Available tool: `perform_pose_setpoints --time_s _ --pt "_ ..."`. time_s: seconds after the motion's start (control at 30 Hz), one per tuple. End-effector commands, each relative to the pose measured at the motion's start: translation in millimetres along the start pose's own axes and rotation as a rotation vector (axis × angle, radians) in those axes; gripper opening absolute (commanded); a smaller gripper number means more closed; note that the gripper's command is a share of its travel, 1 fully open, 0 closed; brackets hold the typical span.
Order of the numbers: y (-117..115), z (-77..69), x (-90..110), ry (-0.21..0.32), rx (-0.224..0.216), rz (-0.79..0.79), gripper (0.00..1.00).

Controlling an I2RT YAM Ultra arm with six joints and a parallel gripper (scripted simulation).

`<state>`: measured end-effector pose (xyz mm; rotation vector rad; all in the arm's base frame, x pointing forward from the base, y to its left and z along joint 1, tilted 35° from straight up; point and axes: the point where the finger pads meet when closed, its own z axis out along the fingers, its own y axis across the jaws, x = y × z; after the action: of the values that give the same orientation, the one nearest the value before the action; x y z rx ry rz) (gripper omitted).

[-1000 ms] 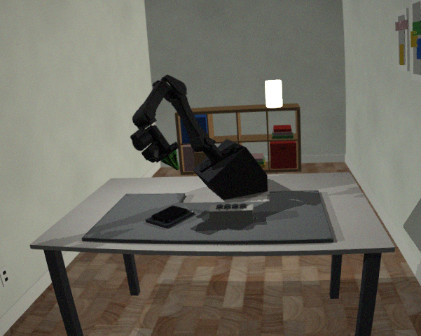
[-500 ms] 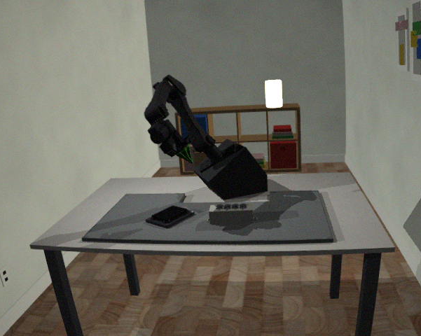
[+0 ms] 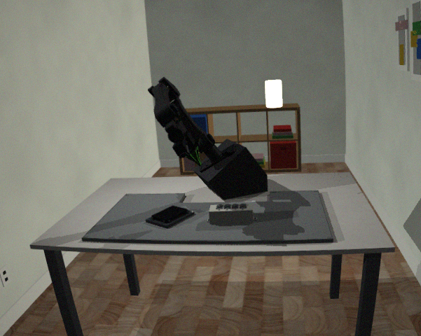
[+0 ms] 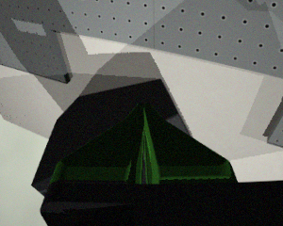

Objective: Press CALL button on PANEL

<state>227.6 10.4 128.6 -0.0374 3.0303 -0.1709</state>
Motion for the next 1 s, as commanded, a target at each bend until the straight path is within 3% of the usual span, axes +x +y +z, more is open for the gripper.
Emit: perform_pose_setpoints --time_s 0.0,0.1,0.17,0.27,0.33,0.43,0.5,0.57,0.63,0.73,0.77,0.87,0.97 --pt "3.5 -0.5 -27.1 -0.050 0.068 0.017 0.00" --pt "8.8 5.6 -38.5 -0.049 0.085 0.015 0.00" --pt "13.9 10.3 -46.3 -0.053 0.135 0.010 0.00" --pt "16.2 12.6 -50.1 -0.053 0.135 0.010 0.00" --pt "21.7 17.4 -57.2 -0.063 0.185 0.003 0.00" --pt "29.5 24.5 -67.9 -0.063 0.185 0.003 0.00" --pt "35.9 29.5 -74.2 -0.078 0.234 -0.004 0.00" --pt "41.9 34.5 -80.6 -0.078 0.234 -0.004 0.00" --pt "48.8 39.7 -86.2 -0.099 0.283 -0.012 0.00" --pt "57.0 46.2 -93.2 -0.099 0.282 -0.012 0.00" --pt "60.7 48.9 -95.6 -0.115 0.311 -0.017 0.00" --pt "64.4 51.6 -98.0 -0.125 0.329 -0.021 0.00" --pt "73.0 58.1 -103.8 -0.125 0.329 -0.021 0.00"
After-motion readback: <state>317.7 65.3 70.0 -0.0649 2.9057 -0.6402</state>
